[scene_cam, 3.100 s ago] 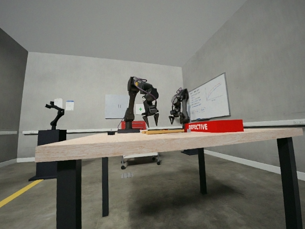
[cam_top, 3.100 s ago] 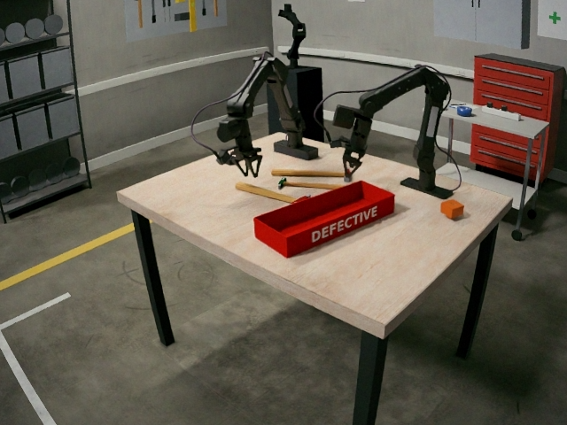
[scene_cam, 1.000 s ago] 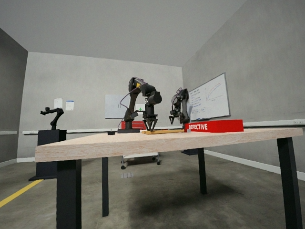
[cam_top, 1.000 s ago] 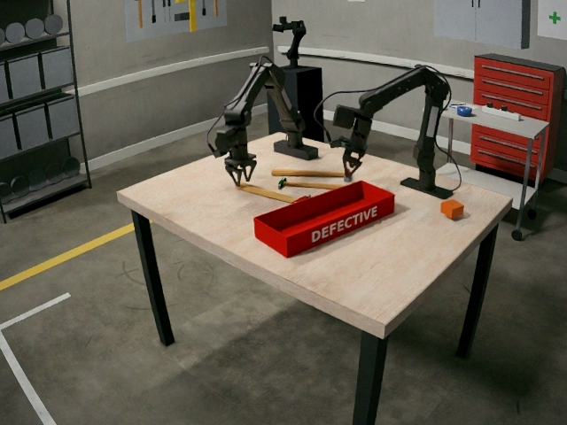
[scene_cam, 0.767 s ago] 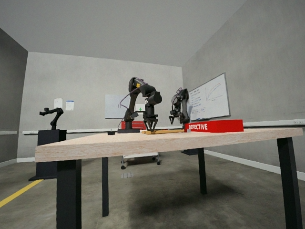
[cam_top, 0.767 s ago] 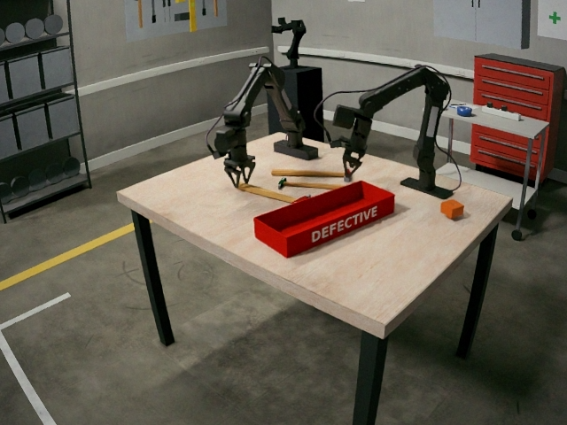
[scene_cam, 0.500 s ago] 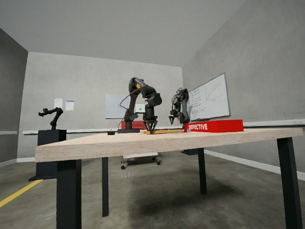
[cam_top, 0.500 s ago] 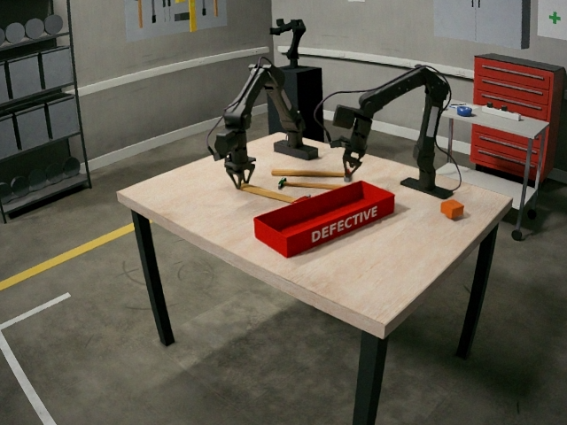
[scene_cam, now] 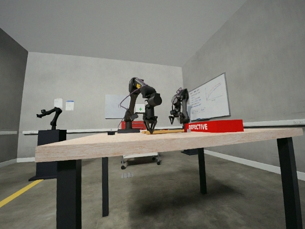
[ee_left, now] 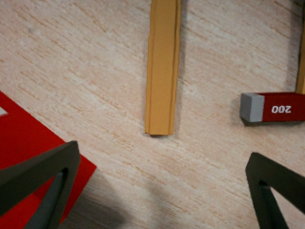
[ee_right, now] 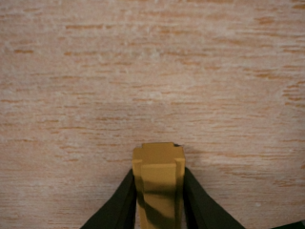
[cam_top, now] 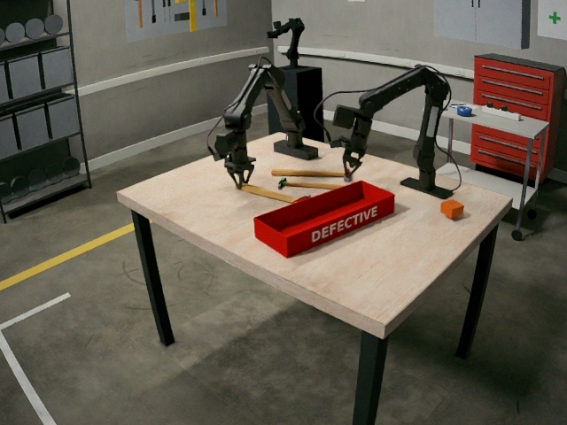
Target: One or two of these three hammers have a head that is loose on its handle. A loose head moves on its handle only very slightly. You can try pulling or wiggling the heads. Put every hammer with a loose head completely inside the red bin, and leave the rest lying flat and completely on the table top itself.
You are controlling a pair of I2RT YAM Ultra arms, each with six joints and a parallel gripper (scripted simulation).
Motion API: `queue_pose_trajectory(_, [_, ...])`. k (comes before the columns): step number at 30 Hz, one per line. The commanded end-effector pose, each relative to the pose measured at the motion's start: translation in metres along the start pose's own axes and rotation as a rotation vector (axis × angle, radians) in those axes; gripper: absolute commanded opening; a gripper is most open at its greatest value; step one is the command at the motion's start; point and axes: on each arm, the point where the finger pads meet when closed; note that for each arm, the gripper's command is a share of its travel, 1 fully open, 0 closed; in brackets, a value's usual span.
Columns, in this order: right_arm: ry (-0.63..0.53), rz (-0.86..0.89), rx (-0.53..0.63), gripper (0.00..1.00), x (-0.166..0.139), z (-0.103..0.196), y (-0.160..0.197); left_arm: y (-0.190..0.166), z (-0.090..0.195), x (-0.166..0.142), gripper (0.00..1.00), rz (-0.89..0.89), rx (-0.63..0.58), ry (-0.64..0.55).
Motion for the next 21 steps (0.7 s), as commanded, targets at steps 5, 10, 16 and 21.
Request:
queue_pose_trajectory(5, [0.001,-0.011,0.027,0.11,-0.001,0.009,0.004,0.003,0.005,0.003,1.0,0.004,0.007,-0.012])
queue_pose_trajectory(10, [-0.003,0.016,0.045,0.25,0.009,0.01,0.008,0.005,0.004,0.002,1.0,0.005,0.008,-0.009])
queue_pose_trajectory(16, [-0.004,0.023,0.046,0.25,0.023,0.01,0.01,0.005,0.004,0.002,1.0,0.005,0.008,-0.009])
queue_pose_trajectory(21, [-0.005,0.002,0.042,0.25,0.031,0.01,0.01,0.005,0.004,0.002,1.0,0.005,0.008,-0.009])
Point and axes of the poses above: on each arm, the point where the finger pads meet when closed, its own z axis back along the fingers, its own y axis across the jaws, x = y × z, and after that the axes turned 8 degrees about -z, right-handed
